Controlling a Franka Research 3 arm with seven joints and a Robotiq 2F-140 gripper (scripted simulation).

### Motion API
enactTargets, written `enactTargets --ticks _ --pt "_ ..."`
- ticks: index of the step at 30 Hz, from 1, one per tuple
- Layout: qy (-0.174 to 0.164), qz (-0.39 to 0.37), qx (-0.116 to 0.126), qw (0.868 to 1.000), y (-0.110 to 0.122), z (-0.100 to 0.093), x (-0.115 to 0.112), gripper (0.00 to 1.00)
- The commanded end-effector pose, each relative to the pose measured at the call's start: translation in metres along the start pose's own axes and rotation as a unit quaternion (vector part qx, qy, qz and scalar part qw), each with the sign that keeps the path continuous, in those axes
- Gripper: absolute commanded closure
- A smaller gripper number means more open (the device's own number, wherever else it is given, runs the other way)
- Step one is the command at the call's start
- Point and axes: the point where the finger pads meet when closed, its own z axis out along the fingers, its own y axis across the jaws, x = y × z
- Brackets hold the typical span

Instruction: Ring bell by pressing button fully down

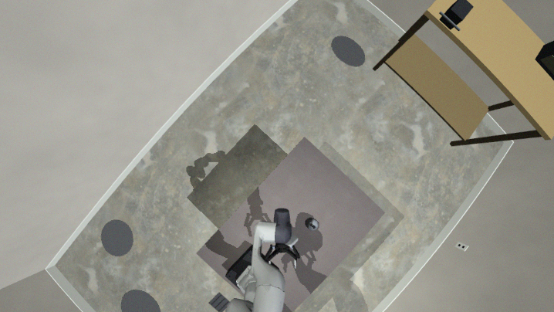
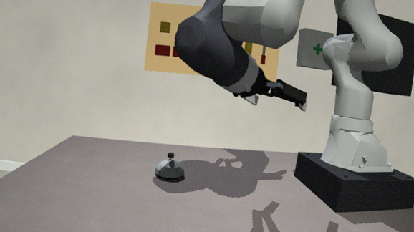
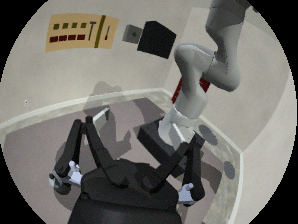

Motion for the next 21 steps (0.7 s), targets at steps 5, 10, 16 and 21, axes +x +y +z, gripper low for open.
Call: enactTargets --ticks 5,10,16,21 --pt "0.000 0.000 0.000 1.000 0.000 0.000 0.000 0.00" --pt "0.000 0.000 0.000 1.000 0.000 0.000 0.000 0.00" --pt "0.000 0.000 0.000 1.000 0.000 0.000 0.000 0.00" --pt "-0.037 0.010 -0.017 0.999 -0.003 -0.002 -0.017 0.00"
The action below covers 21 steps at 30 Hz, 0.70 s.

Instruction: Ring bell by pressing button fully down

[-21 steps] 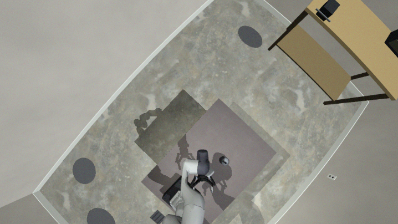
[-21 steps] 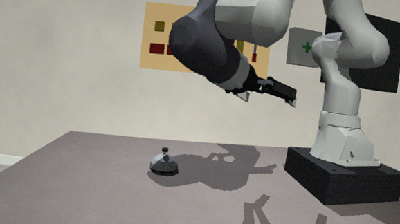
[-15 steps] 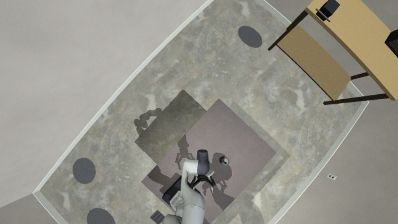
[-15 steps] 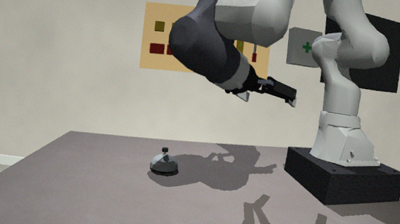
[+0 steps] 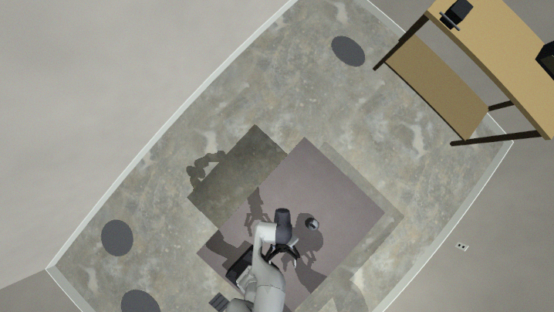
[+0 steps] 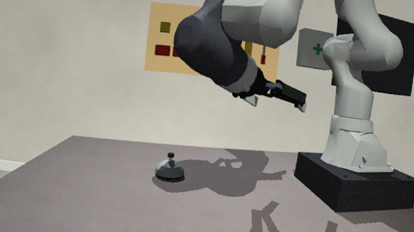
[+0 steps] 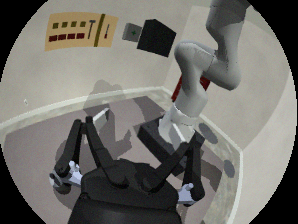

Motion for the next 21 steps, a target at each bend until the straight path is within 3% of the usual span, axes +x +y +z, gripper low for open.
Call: enactTargets --ticks 1,11,13,14,21 --pt "-0.059 0.018 -0.026 0.998 -0.006 -0.003 -0.026 0.00" --pt "-0.202 0.076 -0.089 0.972 -0.032 -0.028 -0.082 0.00" --pt "-0.202 0.076 -0.089 0.972 -0.032 -0.028 -0.082 0.00" --pt "-0.233 0.092 -0.103 0.963 -0.041 -0.036 -0.092 0.00" --pt "-0.311 0.137 -0.136 0.930 -0.068 -0.059 -0.113 0.00"
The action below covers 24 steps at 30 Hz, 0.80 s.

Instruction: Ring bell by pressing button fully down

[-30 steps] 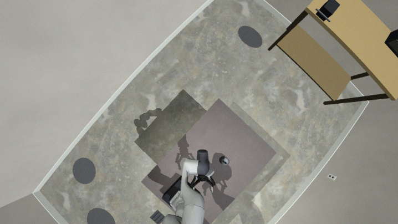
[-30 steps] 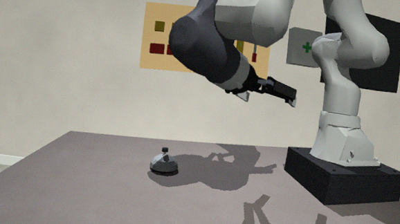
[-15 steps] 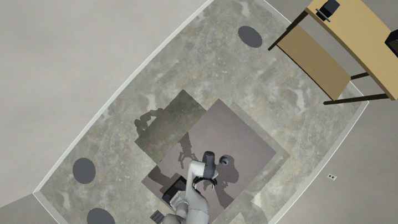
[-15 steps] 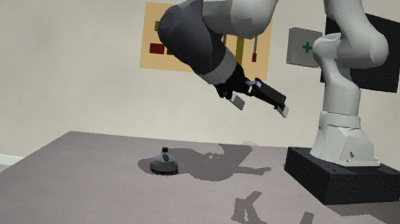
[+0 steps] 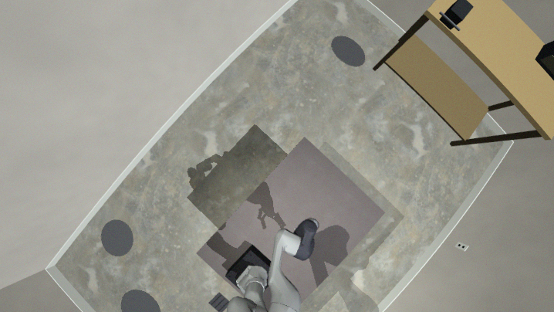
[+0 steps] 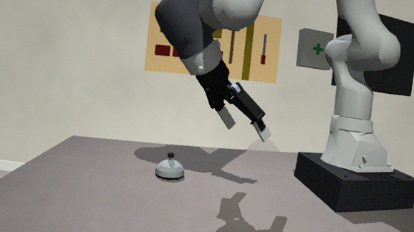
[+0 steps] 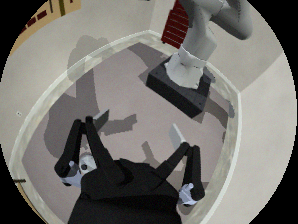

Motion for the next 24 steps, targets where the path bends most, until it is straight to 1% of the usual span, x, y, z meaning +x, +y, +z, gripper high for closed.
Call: enactTargets --ticks 1,7,9,10,13,17,24 --pt "-0.074 0.035 -0.016 0.996 -0.008 -0.009 -0.037 0.00" --pt "-0.146 0.080 -0.041 0.985 -0.030 -0.027 -0.064 0.00" --pt "-0.146 0.080 -0.041 0.985 -0.030 -0.027 -0.064 0.00" --pt "-0.176 0.100 -0.050 0.978 -0.041 -0.036 -0.074 0.00" --pt "-0.208 0.122 -0.060 0.969 -0.055 -0.047 -0.083 0.00" --pt "-0.252 0.155 -0.072 0.952 -0.076 -0.063 -0.094 0.00" --pt "-0.327 0.213 -0.090 0.916 -0.119 -0.094 -0.105 0.00"
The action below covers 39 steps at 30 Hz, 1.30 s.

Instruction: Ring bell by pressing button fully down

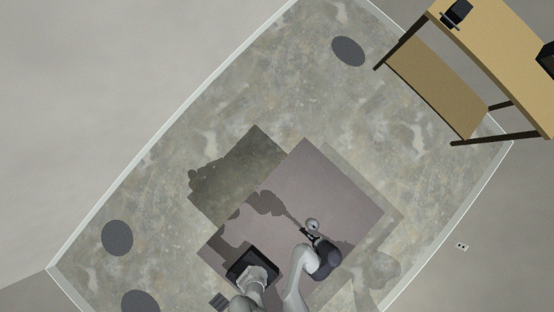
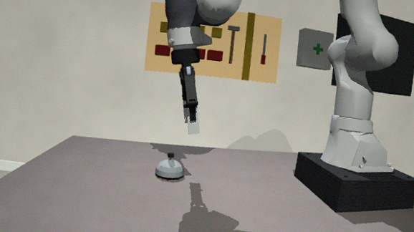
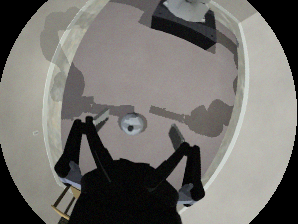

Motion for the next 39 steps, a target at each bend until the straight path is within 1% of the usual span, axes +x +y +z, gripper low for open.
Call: enactTargets --ticks 1,2,3,5,22,23,39 --pt "-0.059 0.035 -0.007 0.998 -0.009 -0.009 -0.032 0.00" --pt "-0.059 0.035 -0.007 0.998 -0.009 -0.009 -0.032 0.00" --pt "-0.076 0.048 -0.010 0.996 -0.016 -0.014 -0.039 0.00" --pt "-0.088 0.058 -0.012 0.994 -0.022 -0.018 -0.045 0.00" --pt "-0.089 0.058 -0.012 0.994 -0.022 -0.018 -0.045 0.00" --pt "-0.089 0.058 -0.012 0.994 -0.022 -0.018 -0.045 1.00" --pt "-0.089 0.058 -0.012 0.994 -0.022 -0.018 -0.045 1.00"
